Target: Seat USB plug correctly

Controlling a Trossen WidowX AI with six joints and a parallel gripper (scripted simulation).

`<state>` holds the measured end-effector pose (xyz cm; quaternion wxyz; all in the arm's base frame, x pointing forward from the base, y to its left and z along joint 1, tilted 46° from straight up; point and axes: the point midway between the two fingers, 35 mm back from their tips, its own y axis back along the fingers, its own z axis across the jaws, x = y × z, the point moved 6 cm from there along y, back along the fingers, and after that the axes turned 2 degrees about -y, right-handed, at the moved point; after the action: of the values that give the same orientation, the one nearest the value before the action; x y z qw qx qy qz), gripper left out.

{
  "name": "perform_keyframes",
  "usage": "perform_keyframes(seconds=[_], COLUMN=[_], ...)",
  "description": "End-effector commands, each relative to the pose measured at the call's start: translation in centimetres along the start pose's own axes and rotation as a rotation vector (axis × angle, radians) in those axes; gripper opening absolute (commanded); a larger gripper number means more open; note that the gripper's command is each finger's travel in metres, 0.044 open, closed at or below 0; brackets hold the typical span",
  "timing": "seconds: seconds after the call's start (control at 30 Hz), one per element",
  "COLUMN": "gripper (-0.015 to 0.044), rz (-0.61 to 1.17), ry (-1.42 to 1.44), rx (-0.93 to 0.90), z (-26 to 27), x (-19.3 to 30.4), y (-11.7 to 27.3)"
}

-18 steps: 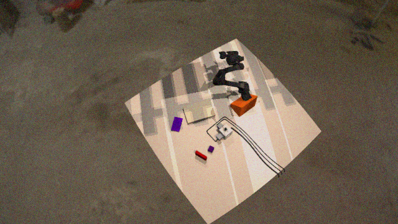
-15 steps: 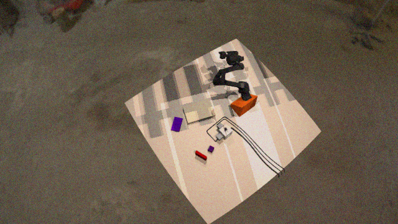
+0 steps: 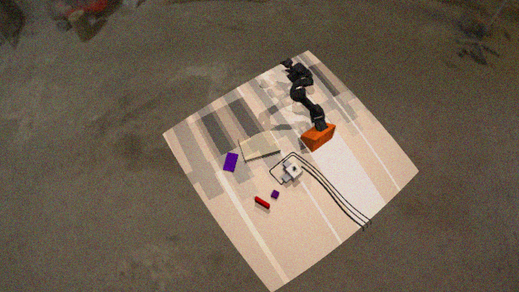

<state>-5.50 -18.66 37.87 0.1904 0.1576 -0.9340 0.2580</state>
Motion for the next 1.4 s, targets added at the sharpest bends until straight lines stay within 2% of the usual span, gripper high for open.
perform_keyframes(seconds=[0.0, 0.17, 0.37, 0.6, 0.7, 0.93, 1.2, 1.37], gripper=[0.0440, 0.0440, 0.0440, 0.0440, 0.0440, 0.0440, 0.0440, 0.0440], rz=[-0.071, -0.175, -0.322, -0.528, -0.634, -0.755, -0.903, -0.912], ry=[-0.268, -0.540, -0.803, -0.982, -1.019, -1.020, -0.837, -0.724], rx=[-0.009, -0.080, -0.240, -0.473, -0.556, -0.859, -1.166, -1.326], z=[1.7, 3.6, 5.0, 5.1, 4.6, 4.1, 2.5, 2.3], x=[-1.3, -4.7, -11.5, -21.5, -25.9, -35.8, -45.5, -48.9], y=[-3.8, -8.1, -12.3, -14.1, -13.7, -11.2, -4.6, -0.1])
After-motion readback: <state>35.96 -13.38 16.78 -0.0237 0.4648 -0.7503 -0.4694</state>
